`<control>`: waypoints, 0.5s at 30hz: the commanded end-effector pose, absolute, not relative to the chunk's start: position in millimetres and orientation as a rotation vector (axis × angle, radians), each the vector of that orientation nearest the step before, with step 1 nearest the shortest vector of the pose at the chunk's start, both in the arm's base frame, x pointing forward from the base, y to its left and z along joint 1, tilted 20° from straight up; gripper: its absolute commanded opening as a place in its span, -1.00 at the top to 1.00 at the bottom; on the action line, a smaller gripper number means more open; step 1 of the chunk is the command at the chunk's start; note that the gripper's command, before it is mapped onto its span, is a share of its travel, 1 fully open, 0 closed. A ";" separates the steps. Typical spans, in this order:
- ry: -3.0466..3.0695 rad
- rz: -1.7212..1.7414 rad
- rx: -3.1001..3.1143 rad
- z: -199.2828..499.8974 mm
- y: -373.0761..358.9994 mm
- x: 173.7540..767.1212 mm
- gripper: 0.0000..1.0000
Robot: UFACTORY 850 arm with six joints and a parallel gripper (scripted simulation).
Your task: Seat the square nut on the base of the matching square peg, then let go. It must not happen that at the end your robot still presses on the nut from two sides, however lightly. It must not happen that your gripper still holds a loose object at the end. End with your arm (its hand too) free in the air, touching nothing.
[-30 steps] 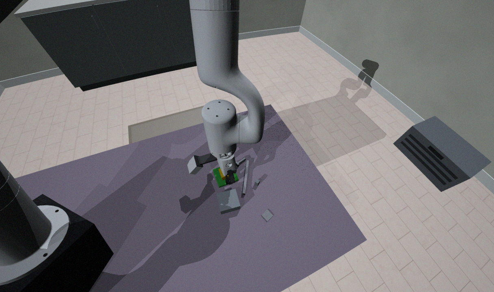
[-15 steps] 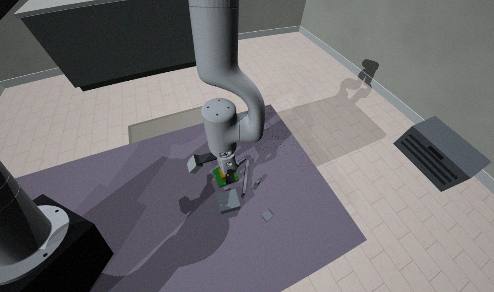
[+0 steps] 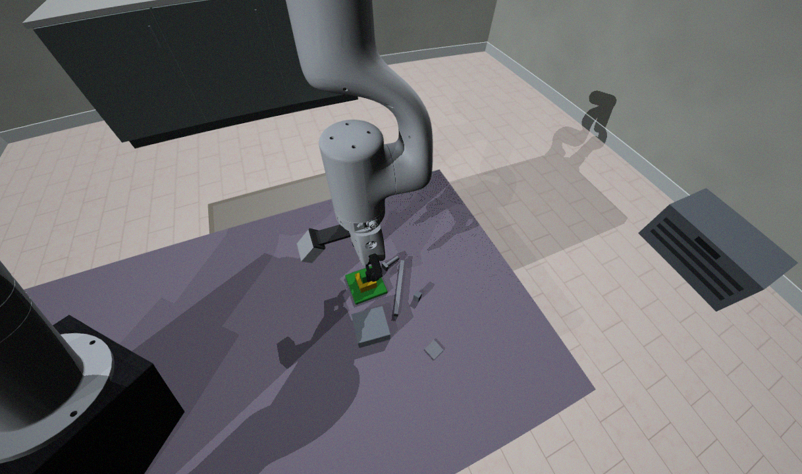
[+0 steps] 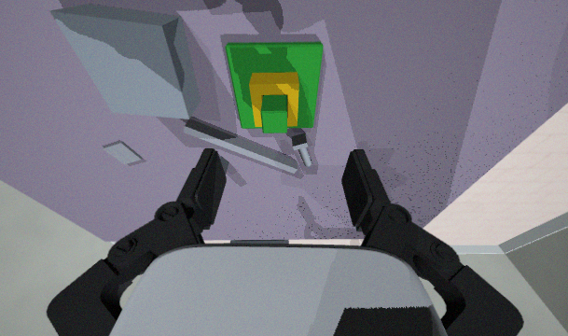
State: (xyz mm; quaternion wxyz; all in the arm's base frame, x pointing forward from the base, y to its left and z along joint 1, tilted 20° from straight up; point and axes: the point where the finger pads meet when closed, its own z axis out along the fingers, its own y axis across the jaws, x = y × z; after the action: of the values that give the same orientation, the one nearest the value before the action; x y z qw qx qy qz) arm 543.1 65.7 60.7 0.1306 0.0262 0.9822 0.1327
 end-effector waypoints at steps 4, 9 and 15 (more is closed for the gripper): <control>2.871 0.382 0.075 109.3 52.0 527.3 -1.00; 2.872 0.371 0.077 123.3 46.5 521.1 -1.00; 2.873 0.356 0.079 137.1 40.4 514.4 -1.00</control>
State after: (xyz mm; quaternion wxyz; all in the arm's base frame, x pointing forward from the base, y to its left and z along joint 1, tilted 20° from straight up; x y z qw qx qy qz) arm 516.6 42.6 130.6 0.1325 0.0270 0.9829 0.1248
